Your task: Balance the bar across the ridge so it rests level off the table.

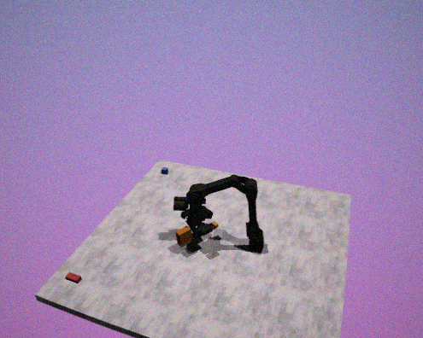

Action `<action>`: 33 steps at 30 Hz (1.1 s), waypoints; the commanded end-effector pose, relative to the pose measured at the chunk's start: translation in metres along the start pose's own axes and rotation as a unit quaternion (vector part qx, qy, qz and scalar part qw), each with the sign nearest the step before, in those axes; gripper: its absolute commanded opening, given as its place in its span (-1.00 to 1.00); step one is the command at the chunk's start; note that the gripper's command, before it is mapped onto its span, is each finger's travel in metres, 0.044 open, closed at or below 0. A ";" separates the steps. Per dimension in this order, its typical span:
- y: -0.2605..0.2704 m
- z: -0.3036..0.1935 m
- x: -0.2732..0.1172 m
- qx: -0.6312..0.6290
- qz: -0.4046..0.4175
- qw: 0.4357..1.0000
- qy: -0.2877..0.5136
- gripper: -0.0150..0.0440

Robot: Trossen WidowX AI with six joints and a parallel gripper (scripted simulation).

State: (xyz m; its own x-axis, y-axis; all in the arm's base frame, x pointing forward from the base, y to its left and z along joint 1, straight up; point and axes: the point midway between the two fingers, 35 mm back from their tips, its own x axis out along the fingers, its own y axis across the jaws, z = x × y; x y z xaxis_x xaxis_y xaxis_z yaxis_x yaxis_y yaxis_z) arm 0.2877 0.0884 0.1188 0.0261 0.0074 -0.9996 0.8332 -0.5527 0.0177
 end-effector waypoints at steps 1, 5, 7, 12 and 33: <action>0.000 0.000 0.000 0.000 0.000 1.000 0.001 -0.49; 0.000 0.000 0.001 0.000 0.000 1.000 0.001 -0.49; 0.000 0.000 0.001 0.000 0.000 1.000 0.001 -0.49; 0.000 0.000 0.001 0.000 0.000 1.000 0.001 -0.49; 0.000 0.000 0.003 0.000 0.000 1.000 0.001 -0.49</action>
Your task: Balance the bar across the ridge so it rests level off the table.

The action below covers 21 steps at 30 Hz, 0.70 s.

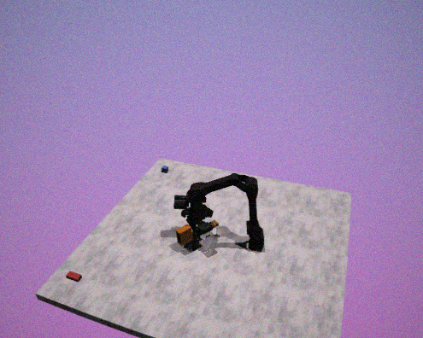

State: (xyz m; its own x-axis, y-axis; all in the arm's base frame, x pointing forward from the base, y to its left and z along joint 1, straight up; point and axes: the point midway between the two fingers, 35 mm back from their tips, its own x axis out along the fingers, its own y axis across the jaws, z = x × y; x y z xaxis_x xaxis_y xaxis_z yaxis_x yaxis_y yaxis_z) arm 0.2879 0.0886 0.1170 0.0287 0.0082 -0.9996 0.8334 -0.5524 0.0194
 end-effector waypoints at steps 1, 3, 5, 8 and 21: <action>0.000 0.000 0.001 0.000 0.000 1.000 0.000 -0.49; 0.000 0.000 0.001 0.000 0.000 1.000 0.000 -0.49; 0.000 0.000 0.002 0.000 0.000 1.000 0.000 -0.49; 0.000 0.000 0.002 0.000 -0.001 1.000 0.000 -0.49; 0.000 0.001 0.003 0.000 -0.001 1.000 0.000 -0.49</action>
State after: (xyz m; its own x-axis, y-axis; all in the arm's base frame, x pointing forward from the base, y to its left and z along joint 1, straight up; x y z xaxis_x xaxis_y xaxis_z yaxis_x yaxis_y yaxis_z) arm 0.2880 0.0887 0.1160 0.0304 0.0091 -0.9995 0.8333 -0.5525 0.0203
